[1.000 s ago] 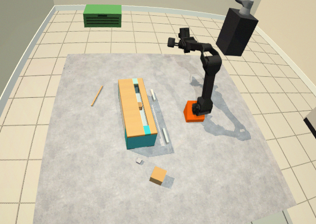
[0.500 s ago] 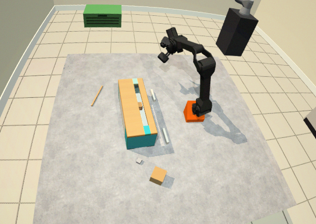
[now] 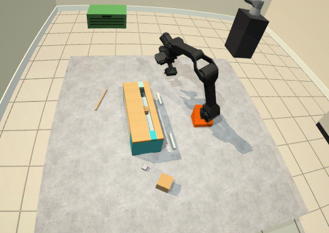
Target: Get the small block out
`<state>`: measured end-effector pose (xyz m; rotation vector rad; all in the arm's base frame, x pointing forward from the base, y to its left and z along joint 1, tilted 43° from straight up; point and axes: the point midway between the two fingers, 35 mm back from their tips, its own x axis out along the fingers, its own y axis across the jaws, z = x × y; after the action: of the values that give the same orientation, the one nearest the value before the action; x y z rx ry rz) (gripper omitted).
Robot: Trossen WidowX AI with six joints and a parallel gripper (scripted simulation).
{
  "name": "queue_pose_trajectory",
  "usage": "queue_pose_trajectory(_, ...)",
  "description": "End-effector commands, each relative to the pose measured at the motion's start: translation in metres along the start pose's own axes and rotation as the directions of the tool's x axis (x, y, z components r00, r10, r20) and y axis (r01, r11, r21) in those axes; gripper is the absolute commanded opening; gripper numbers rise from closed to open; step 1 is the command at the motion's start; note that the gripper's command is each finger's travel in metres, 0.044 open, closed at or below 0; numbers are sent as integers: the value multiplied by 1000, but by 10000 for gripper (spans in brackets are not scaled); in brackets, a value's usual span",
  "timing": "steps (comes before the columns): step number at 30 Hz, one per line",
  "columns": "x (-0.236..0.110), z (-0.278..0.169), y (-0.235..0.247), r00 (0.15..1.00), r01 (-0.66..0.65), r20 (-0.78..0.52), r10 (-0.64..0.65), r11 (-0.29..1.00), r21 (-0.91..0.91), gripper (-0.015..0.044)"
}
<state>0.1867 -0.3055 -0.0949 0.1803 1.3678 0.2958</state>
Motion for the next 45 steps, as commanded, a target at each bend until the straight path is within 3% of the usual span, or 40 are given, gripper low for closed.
queue_pose_trajectory(1,-16,51,54,978,-156,46,201,865,-476,400)
queue_pose_trajectory(10,-35,90,114,914,-190,50,402,535,-823,400)
queue_pose_trajectory(20,-63,129,179,807,-51,42,589,140,-989,400)
queue_pose_trajectory(45,-48,131,188,805,-55,28,592,120,-991,400)
